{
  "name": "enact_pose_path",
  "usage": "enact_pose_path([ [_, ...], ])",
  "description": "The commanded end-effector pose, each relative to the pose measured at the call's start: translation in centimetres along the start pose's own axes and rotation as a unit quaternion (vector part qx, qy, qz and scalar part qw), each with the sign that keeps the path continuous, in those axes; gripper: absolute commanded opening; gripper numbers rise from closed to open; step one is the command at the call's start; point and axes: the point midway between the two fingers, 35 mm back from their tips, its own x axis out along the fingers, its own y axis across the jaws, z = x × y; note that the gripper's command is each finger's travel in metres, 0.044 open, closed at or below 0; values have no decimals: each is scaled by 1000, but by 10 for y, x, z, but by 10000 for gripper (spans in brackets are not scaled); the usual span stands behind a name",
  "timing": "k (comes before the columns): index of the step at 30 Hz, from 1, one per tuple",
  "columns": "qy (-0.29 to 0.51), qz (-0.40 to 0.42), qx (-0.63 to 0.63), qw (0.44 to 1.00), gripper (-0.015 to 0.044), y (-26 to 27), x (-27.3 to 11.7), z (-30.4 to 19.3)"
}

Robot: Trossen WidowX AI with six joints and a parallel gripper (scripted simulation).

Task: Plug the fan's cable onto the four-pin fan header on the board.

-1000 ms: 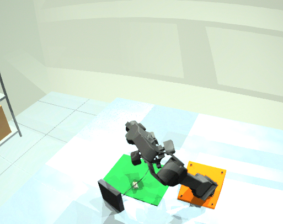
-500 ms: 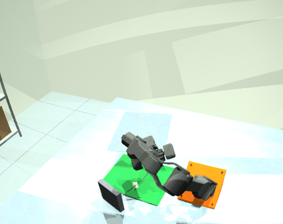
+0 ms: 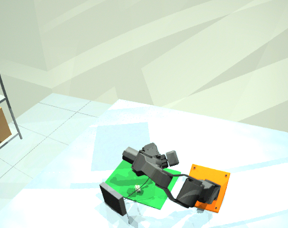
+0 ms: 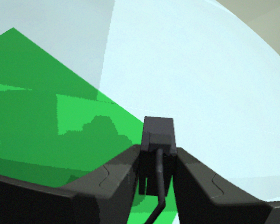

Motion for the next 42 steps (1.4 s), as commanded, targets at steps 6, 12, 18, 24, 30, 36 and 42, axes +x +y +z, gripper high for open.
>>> enact_pose_path([
  [6,-74,9,21,997,0,2,-4,-1],
  [12,-124,23,38,991,0,3,-7,-1],
  [18,-172,41,58,983,0,5,-12,-2],
  [24,-216,65,81,971,0,6,-17,-4],
  [30,-258,94,107,956,0,6,-24,-5],
  [36,-291,123,132,939,0,6,-30,-7],
  [42,-288,121,128,941,0,4,-31,-5],
])
